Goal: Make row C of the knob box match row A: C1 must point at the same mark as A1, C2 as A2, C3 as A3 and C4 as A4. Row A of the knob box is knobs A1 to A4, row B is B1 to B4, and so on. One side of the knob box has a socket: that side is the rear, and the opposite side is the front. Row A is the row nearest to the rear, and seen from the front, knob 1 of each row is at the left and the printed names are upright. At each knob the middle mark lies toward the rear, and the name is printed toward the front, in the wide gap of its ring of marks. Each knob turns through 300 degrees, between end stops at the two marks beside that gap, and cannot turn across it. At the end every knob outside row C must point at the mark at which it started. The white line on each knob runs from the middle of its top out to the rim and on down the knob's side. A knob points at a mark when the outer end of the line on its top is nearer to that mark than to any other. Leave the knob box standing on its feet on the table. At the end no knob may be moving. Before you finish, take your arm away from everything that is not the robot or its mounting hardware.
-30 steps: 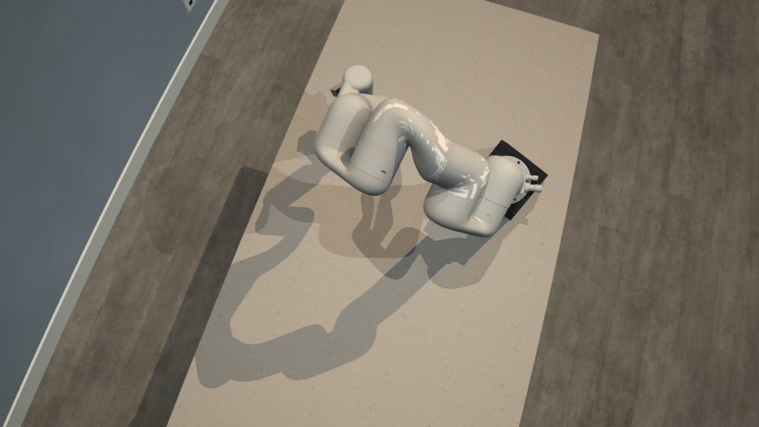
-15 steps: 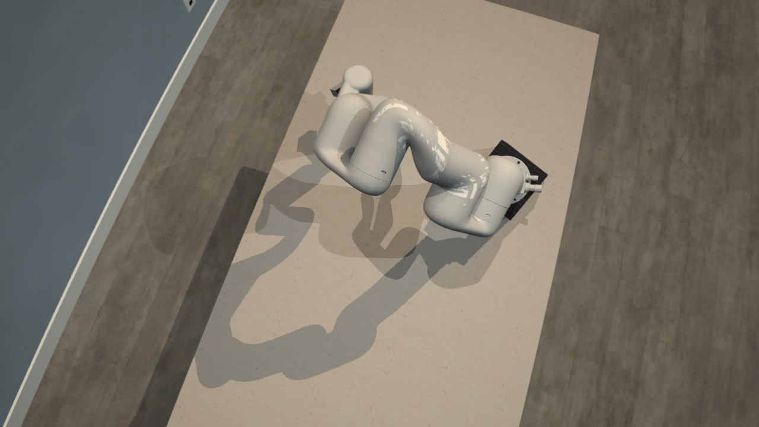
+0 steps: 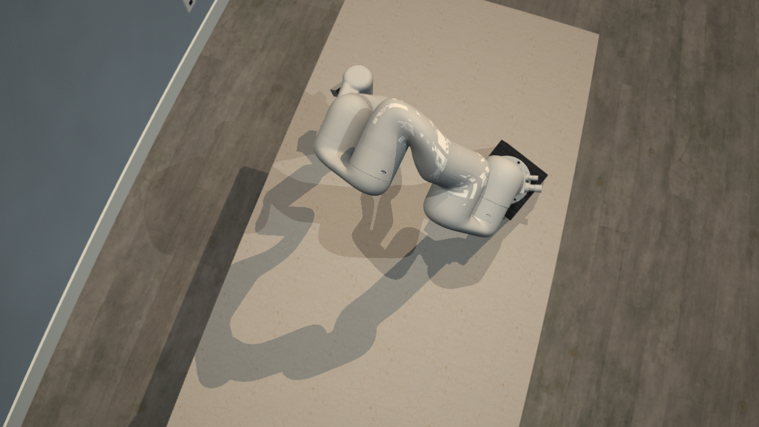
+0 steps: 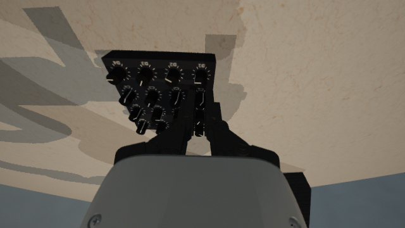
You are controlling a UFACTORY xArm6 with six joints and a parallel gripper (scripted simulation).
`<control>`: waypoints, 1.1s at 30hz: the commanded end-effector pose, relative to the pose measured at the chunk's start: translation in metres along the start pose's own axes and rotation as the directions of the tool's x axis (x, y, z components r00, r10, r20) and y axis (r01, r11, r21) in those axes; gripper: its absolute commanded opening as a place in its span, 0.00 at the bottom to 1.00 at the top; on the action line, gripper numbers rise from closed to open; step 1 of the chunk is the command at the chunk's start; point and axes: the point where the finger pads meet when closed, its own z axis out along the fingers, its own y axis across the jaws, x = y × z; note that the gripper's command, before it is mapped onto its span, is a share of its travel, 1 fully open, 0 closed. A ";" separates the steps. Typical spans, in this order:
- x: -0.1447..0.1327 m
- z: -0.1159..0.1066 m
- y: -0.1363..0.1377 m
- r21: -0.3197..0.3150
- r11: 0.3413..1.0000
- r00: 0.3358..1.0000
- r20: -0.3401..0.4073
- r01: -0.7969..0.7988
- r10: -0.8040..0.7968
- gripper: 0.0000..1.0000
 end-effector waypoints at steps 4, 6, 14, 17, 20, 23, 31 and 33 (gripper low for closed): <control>0.001 -0.001 0.000 0.001 1.000 1.000 -0.003 0.001 -0.001 0.08; 0.001 -0.001 0.000 0.001 1.000 1.000 -0.003 0.001 -0.001 0.08; 0.001 -0.001 0.000 0.001 1.000 1.000 -0.003 0.000 0.000 0.08; 0.001 -0.001 0.000 0.001 1.000 1.000 -0.003 -0.002 0.002 0.08; 0.001 -0.001 0.000 0.001 1.000 1.000 -0.003 -0.005 0.005 0.08; 0.001 -0.001 0.000 0.001 1.000 1.000 -0.003 -0.013 0.013 0.08; 0.001 -0.001 0.000 0.001 0.998 0.998 -0.003 -0.062 0.062 0.08; 0.001 -0.001 0.000 0.001 0.997 0.997 -0.003 -0.082 0.082 0.08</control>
